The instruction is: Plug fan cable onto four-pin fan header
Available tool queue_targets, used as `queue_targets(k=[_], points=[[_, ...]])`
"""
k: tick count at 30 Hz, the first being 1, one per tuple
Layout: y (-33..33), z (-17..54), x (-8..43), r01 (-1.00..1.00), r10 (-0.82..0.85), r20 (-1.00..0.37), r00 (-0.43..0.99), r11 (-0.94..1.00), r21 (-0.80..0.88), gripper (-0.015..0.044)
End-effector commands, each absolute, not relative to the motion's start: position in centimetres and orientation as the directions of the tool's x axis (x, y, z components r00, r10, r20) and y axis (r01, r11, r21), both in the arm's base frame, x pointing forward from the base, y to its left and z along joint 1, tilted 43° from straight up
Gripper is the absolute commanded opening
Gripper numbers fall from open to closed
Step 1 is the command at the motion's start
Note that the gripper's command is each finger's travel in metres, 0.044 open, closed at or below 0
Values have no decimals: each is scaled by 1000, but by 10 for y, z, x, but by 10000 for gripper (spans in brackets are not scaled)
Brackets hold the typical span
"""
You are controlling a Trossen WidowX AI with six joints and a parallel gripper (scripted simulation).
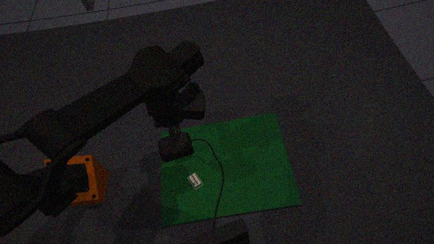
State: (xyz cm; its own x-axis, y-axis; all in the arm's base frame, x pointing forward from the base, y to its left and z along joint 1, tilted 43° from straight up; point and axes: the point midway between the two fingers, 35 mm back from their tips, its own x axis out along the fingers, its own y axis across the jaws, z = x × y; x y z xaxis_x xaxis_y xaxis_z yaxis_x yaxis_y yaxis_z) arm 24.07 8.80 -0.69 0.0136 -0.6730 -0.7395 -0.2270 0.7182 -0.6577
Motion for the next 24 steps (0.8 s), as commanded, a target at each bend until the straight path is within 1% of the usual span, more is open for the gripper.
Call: queue_targets(k=[1,24], points=[[81,-15,239,-234,-674,-738,23,714,-659,440],[61,-37,241,-234,-674,-738,23,714,-659,440]])
